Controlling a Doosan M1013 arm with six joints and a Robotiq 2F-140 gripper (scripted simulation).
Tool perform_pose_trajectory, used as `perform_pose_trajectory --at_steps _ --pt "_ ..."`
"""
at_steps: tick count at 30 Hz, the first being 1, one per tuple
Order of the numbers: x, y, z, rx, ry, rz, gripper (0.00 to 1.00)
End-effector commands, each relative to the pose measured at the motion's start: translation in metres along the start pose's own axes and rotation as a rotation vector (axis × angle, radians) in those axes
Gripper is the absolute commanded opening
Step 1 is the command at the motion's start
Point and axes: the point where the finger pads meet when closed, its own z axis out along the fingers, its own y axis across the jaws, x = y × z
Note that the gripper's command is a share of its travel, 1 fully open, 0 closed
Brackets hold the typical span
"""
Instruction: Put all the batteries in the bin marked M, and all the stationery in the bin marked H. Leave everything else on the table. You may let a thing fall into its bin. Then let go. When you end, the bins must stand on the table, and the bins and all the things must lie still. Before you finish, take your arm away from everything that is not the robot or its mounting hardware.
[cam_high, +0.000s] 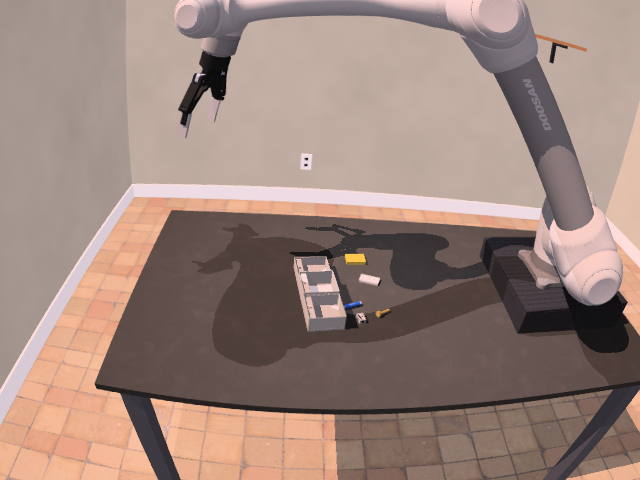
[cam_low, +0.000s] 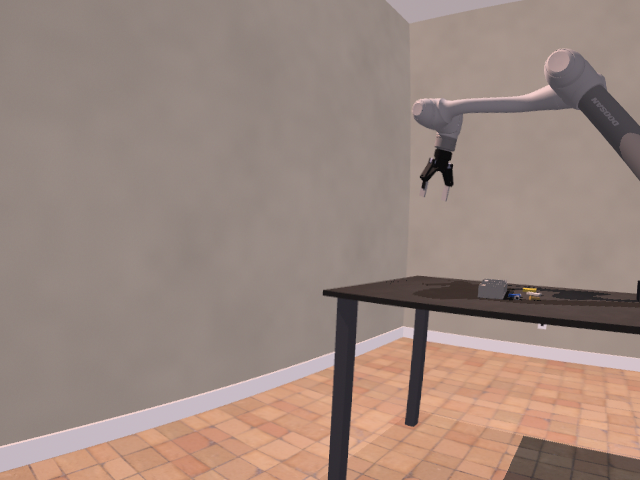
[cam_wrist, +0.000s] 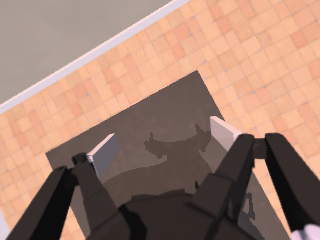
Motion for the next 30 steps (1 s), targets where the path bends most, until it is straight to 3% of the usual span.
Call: perform_pose_trajectory --at_steps 1,17,18,30 --pt "0.0 0.0 0.0 0.0 0.0 0.0 1.0" --pt "0.0 0.0 0.0 0.0 0.0 0.0 1.0" --pt "-0.002 0.0 0.008 0.0 0.0 0.0 0.05" --pt "-0.028 0.002 0.104 0.0 0.0 0.0 0.05"
